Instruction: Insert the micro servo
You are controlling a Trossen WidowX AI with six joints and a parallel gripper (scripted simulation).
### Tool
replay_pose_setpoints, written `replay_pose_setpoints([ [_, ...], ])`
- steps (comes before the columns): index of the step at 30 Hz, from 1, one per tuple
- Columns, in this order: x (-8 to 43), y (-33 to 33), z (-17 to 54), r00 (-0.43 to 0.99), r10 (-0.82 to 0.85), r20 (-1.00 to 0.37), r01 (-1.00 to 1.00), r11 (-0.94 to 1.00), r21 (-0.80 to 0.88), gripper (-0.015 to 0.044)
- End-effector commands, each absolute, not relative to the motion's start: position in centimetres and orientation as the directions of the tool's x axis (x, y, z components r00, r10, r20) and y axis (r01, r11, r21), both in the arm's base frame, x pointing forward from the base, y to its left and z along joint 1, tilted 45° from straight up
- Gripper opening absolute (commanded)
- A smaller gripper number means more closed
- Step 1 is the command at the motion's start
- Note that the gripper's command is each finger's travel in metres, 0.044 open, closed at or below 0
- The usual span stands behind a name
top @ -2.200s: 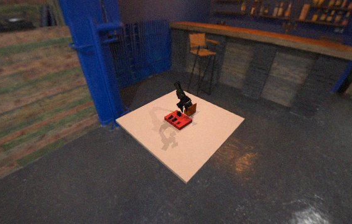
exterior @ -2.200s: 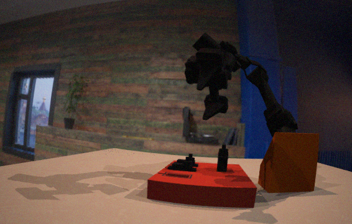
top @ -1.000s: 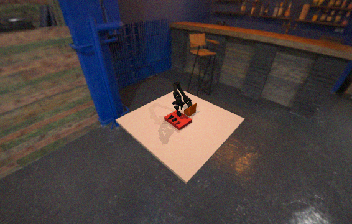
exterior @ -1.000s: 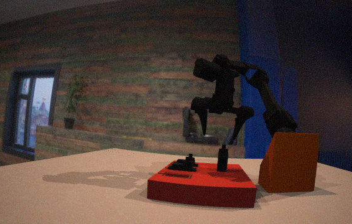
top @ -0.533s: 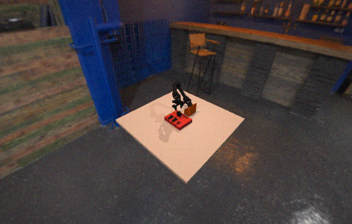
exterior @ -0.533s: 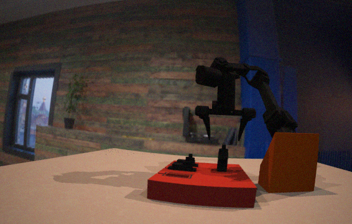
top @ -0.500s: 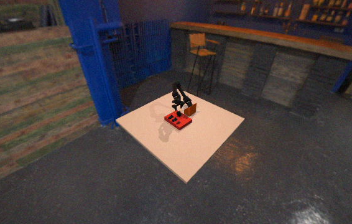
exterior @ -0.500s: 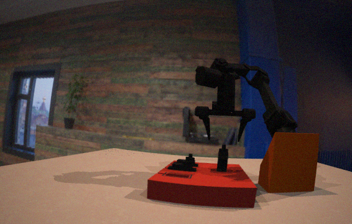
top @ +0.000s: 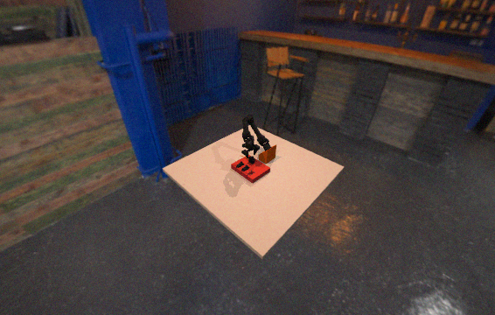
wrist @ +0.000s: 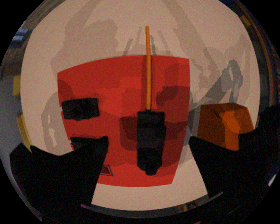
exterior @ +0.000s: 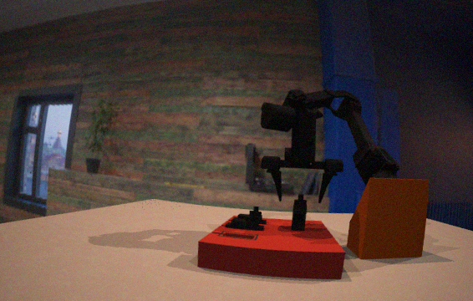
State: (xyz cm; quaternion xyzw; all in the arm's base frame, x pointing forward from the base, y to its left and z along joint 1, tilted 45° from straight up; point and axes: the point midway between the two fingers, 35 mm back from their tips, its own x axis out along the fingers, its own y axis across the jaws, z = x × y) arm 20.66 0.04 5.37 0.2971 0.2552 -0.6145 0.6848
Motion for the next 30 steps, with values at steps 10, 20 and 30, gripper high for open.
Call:
replay_pose_setpoints([
  [10, 20.74, -0.93, 4.54, 0.116, -0.695, -0.709, 0.993, 0.073, 0.091, 0.0361],
  [20, 20.74, -0.93, 4.54, 0.116, -0.695, -0.709, 0.993, 0.073, 0.091, 0.0138],
  [30, 20.60, -0.13, 5.33, 0.116, -0.694, -0.711, 0.993, 0.073, 0.090, 0.0000],
])
